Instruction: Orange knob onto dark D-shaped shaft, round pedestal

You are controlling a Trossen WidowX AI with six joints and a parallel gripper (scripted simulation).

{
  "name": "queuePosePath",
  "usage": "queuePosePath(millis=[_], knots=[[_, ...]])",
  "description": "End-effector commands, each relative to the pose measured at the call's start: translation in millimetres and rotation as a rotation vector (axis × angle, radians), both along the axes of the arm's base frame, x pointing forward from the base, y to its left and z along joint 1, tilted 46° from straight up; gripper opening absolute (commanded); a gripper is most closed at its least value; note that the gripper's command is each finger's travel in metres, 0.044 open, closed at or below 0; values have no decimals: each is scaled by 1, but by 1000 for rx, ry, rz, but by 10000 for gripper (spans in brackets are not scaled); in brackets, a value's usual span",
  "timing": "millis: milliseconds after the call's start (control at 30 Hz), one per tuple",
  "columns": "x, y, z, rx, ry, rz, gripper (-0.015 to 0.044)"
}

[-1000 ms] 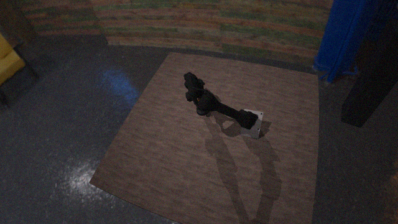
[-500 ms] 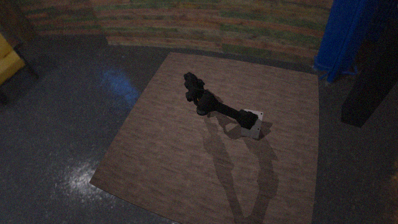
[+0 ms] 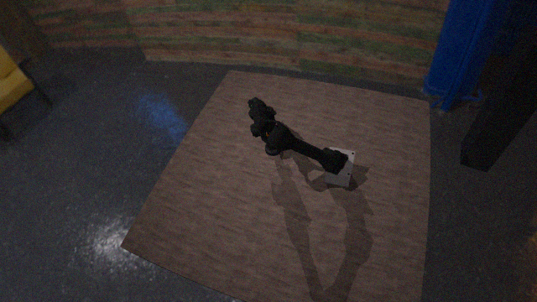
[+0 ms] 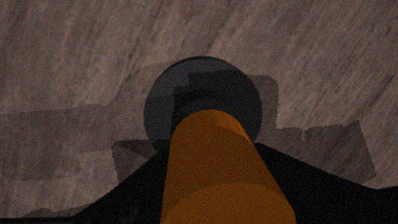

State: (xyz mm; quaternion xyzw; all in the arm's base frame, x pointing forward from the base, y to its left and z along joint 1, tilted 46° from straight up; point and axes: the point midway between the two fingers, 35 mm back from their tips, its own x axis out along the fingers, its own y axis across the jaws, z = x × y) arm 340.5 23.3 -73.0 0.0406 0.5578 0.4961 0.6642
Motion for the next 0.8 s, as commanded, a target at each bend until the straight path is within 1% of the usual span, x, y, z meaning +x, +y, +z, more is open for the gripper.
queuePosePath(millis=[0, 367, 500, 767], knots=[[1, 1, 0, 3, 1, -7, 0], [1, -5, 4, 1, 8, -13, 0], [0, -6, 3, 7, -29, 24, 0], [1, -7, 0, 7, -29, 24, 0]])
